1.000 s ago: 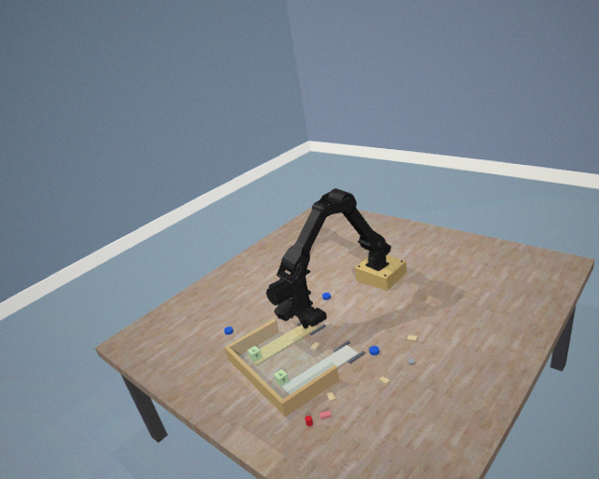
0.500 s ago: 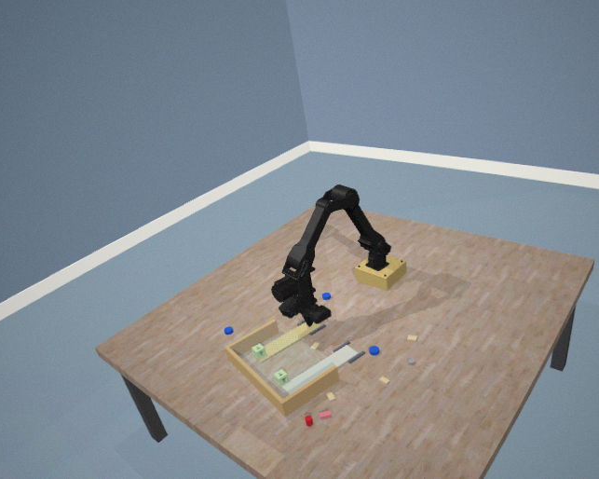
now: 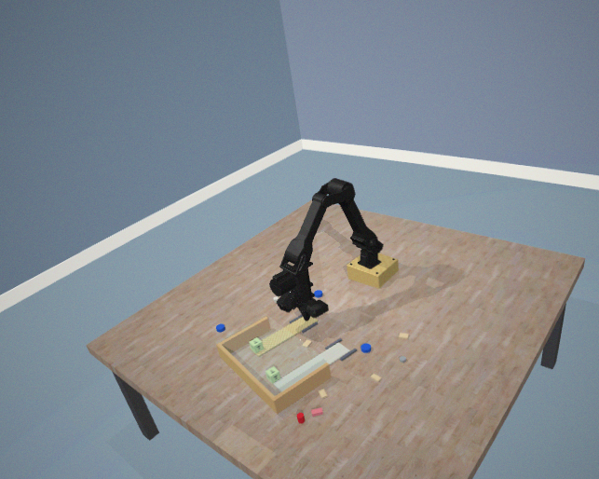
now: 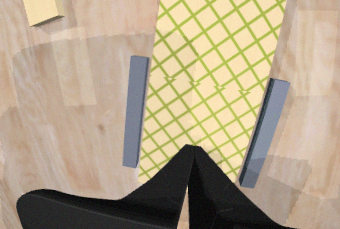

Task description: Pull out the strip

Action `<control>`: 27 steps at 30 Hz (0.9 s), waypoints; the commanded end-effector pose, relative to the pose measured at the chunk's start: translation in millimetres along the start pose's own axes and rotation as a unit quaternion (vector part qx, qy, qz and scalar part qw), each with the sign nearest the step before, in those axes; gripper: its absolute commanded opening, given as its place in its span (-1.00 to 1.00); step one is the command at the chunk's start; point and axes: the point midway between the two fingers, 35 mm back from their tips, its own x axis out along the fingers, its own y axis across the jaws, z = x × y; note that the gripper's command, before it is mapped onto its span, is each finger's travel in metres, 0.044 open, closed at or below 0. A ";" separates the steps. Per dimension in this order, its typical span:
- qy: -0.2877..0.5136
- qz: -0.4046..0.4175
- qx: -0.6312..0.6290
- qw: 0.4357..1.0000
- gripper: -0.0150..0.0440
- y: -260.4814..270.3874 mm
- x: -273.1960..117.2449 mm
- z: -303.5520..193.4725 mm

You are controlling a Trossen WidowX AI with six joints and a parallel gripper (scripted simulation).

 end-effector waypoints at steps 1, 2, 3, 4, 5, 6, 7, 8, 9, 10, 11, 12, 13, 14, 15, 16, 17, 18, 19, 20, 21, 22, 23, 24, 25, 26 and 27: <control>0.011 -0.001 0.003 1.000 -0.49 -0.7 5.1 -13.1; 0.011 -0.001 0.003 1.000 -0.49 -0.7 5.2 -14.5; 0.012 -0.001 0.003 1.000 -0.49 -0.7 5.2 -16.0; 0.012 -0.001 0.003 1.000 -0.49 -0.7 5.3 -17.5; 0.012 -0.001 0.003 1.000 -0.49 -0.7 5.3 -19.0; 0.012 -0.001 0.003 1.000 -0.49 -0.7 5.4 -20.4; 0.012 -0.001 0.003 1.000 -0.49 -0.7 5.4 -21.9; 0.012 -0.001 0.003 1.000 -0.49 -0.7 5.5 -23.4; 0.012 -0.001 0.003 1.000 -0.49 -0.7 5.5 -24.8; 0.012 -0.001 0.003 1.000 -0.49 -0.7 5.6 -26.2; 0.012 -0.001 0.003 1.000 -0.49 -0.7 5.6 -27.7; 0.012 -0.001 0.003 1.000 -0.49 -0.7 5.6 -29.3; 0.012 -0.001 0.003 1.000 -0.49 -0.8 5.7 -30.9; 0.012 -0.001 0.003 1.000 -0.49 -0.8 5.7 -32.5; 0.012 -0.001 0.003 1.000 -0.49 -0.8 5.7 -34.1; 0.012 -0.001 0.003 1.000 -0.49 -0.8 5.7 -35.6; 0.013 -0.001 0.003 1.000 -0.49 -0.8 5.7 -37.2; 0.013 -0.001 0.003 1.000 -0.49 -0.8 5.7 -38.7; 0.013 -0.001 0.003 1.000 -0.49 -0.8 5.7 -40.2; 0.013 -0.001 0.003 1.000 -0.49 -0.8 5.7 -41.7; 0.013 -0.001 0.003 1.000 -0.49 -0.8 5.7 -43.2; 0.013 -0.001 0.003 1.000 -0.49 -0.8 5.7 -44.7; 0.013 -0.001 0.003 1.000 -0.49 -0.8 5.7 -46.2; 0.013 -0.001 0.003 1.000 -0.49 -0.8 5.6 -47.7; 0.013 -0.001 0.003 1.000 -0.49 -0.8 5.6 -49.2; 0.013 -0.001 0.003 1.000 -0.49 -0.8 5.6 -50.7; 0.013 -0.001 0.003 1.000 -0.49 -0.8 5.6 -52.2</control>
